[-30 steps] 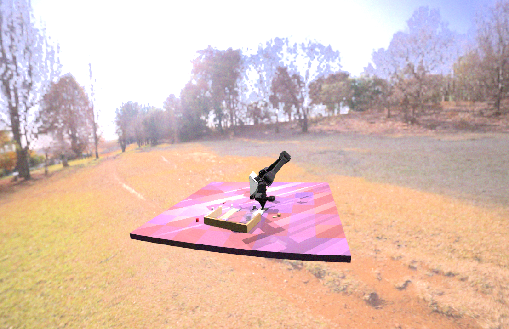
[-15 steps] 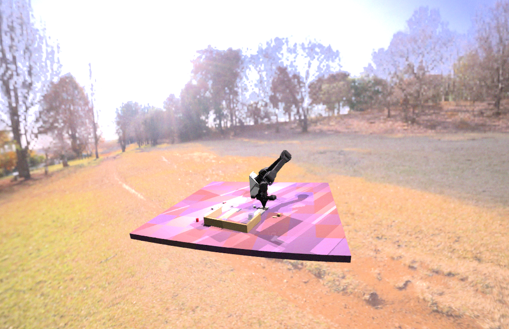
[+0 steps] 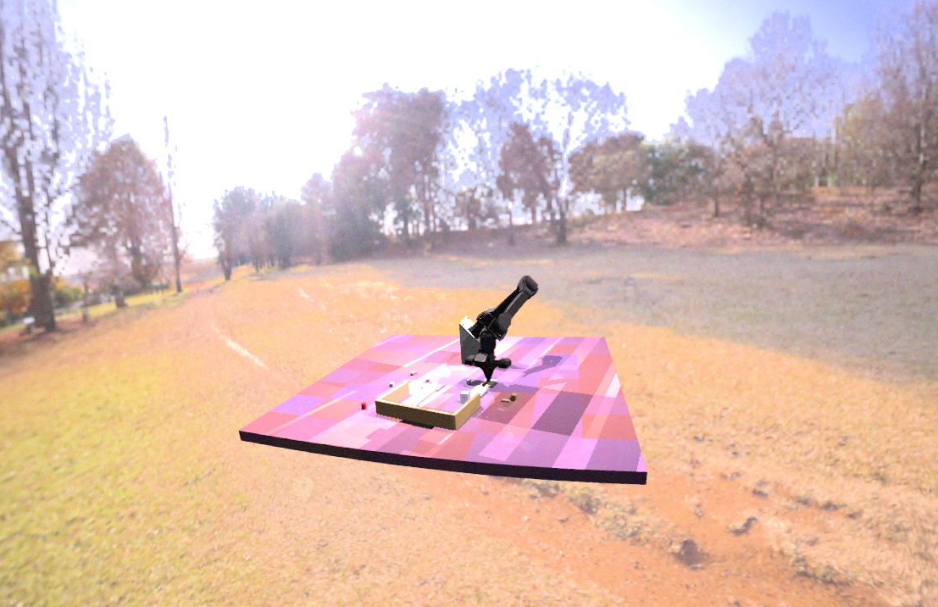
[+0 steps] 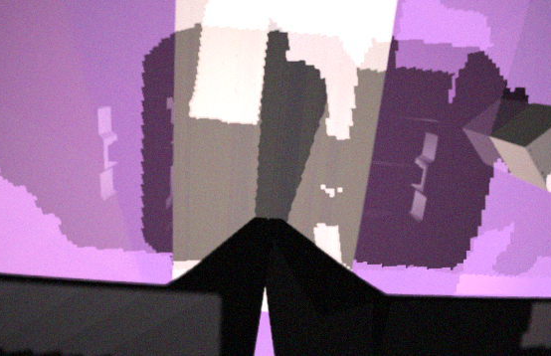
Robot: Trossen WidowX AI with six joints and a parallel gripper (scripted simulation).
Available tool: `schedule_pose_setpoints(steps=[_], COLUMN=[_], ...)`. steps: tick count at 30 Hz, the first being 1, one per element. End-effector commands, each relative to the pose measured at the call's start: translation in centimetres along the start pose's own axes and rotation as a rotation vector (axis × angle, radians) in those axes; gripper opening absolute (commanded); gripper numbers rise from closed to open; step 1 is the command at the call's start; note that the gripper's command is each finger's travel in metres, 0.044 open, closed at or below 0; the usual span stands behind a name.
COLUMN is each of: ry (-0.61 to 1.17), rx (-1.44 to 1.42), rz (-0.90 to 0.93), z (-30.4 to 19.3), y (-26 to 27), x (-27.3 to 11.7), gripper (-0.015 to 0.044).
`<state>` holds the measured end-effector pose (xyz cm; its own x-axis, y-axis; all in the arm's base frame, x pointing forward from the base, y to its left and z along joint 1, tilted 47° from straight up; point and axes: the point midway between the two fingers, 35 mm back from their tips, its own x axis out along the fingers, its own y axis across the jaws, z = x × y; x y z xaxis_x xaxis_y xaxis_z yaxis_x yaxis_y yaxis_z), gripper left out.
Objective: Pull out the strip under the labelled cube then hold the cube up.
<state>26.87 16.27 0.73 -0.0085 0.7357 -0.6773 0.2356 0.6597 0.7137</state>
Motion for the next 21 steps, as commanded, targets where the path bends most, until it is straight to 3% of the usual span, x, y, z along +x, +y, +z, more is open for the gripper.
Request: schedule_pose_setpoints(steps=[1, 21], ry=[0.034, 0.034], rx=[0.014, 0.014], rz=[-0.014, -0.014], z=[-1.6, -3.1], y=[-0.5, -0.5], x=[0.7, 0.7], gripper=[0.0, 0.0])
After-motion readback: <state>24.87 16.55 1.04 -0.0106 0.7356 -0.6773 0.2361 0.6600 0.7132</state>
